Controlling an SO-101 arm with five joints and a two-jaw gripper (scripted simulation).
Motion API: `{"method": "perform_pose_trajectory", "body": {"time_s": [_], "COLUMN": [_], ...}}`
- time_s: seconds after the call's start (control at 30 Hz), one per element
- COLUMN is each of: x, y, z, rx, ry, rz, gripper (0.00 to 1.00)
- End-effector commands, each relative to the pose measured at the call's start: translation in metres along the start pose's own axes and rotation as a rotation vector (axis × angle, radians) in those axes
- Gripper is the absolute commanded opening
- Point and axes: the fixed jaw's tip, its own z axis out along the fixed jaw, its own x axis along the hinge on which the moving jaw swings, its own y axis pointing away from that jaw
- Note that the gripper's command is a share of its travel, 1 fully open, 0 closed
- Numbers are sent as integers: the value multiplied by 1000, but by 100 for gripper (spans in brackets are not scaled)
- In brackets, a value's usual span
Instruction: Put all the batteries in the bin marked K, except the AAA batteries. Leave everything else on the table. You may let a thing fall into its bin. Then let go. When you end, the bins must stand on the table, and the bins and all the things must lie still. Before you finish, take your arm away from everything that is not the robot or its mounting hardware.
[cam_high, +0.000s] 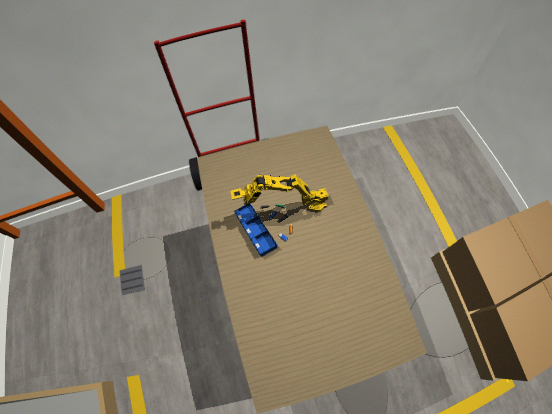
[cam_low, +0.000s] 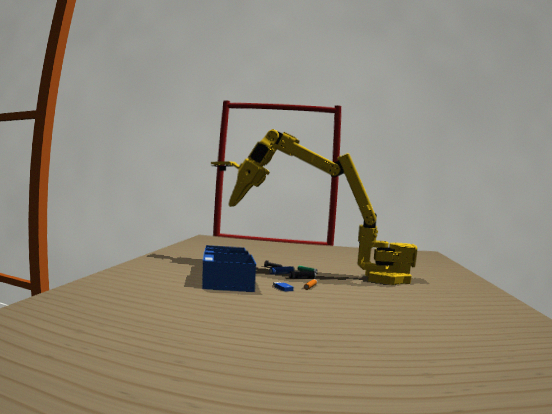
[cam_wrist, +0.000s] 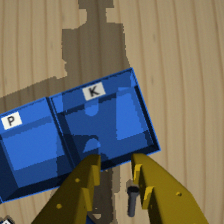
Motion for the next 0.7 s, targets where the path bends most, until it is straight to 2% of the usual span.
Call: {"method": "perform_pose_trajectory", "body": {"time_s": [0.0, 0.33, 0.67], "x": [-8, -7, 9], "y": [-2, -2, -2], "z": [-11, -2, 29], "rx": [4, 4, 4], "ry": [-53, -53, -53], "rz": [17, 17, 17], "gripper": [7, 7, 7]}}
